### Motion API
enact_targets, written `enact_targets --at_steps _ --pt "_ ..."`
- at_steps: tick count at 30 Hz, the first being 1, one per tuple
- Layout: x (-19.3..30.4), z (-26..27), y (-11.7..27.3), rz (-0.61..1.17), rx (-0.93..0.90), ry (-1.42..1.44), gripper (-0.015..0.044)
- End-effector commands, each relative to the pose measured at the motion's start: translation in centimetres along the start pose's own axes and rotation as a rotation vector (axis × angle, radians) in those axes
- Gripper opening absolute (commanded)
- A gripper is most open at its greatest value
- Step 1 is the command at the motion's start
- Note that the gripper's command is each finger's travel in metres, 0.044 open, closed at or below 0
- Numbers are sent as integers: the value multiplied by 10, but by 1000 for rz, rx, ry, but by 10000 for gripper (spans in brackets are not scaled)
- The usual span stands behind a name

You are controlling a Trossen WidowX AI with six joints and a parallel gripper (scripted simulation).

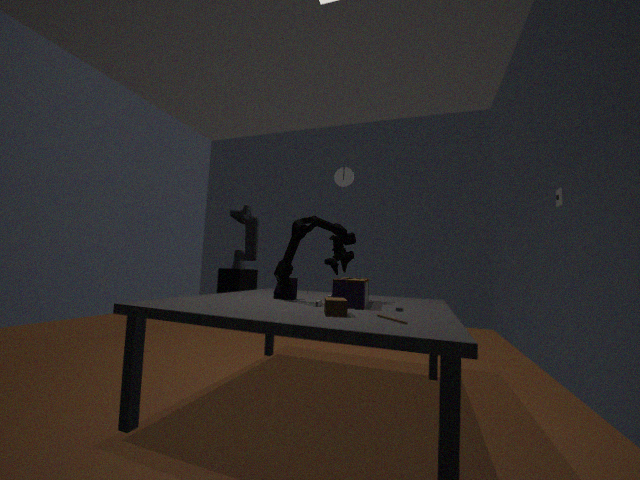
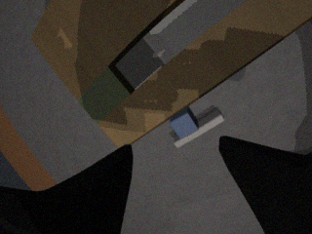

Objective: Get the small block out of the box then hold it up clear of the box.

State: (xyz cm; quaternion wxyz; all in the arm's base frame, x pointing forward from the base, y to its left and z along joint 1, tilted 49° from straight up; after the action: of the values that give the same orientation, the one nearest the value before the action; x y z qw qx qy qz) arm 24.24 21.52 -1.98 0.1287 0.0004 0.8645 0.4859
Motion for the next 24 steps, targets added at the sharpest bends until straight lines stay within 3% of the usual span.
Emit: enact_targets --at_steps 1,24 --pt "17 7 -2 -87 88 930 285" --pt "33 14 -1 -87 292 2089 285"
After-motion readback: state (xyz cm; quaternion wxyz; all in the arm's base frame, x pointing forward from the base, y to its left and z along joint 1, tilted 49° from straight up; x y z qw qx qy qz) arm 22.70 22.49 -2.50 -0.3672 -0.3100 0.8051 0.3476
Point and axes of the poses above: the point midway between the two fingers, 35 mm back from their tips, its own y axis back along the fingers, its own z axis across the jaws, x = y × z, the point moved 1 cm from there along y, back along the fingers, and after that the axes turned 8 degrees about y, right-handed, at the moved point
